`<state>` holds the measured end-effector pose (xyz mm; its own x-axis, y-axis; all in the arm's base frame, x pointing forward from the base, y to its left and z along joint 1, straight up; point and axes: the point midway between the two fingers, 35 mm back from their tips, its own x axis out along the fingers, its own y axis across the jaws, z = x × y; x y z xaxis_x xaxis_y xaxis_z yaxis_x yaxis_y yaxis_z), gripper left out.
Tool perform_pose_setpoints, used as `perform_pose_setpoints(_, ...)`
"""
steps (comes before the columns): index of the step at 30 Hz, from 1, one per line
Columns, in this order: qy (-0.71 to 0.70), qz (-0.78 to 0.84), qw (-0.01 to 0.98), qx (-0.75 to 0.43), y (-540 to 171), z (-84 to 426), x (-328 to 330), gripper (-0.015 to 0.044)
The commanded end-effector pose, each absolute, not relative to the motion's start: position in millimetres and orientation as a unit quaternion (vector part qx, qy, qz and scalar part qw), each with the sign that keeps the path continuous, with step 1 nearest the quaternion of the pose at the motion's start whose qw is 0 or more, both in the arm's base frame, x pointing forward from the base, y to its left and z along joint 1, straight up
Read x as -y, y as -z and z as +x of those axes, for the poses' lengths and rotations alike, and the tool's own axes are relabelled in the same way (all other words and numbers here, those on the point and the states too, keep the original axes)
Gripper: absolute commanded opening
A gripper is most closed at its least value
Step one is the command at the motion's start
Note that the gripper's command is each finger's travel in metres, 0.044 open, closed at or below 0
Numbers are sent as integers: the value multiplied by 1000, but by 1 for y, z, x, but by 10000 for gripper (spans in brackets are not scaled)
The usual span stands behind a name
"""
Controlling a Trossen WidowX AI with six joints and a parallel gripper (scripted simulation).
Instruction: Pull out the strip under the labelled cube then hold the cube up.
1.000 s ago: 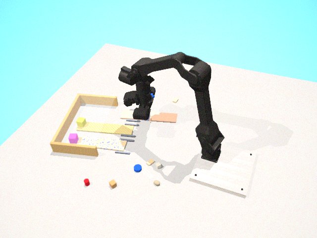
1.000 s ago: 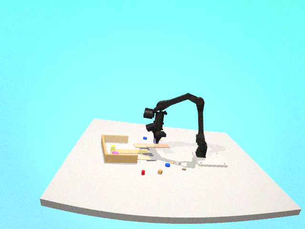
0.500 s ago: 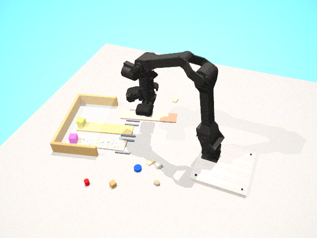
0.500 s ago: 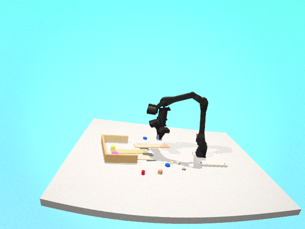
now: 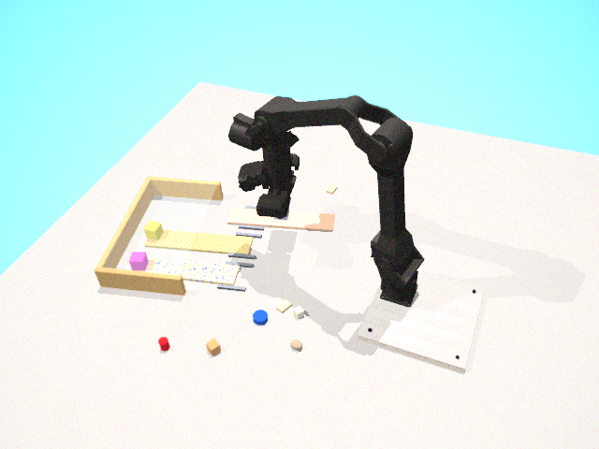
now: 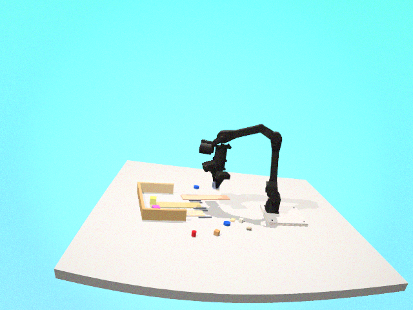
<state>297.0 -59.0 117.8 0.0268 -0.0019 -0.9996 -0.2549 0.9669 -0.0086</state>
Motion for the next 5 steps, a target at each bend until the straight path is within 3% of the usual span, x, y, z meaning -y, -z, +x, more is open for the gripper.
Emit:
perform_pose_setpoints(1,-86,-92,710,-693,-118,297,59,0)
perform_pose_setpoints(5,-86,-92,710,-693,-118,297,59,0)
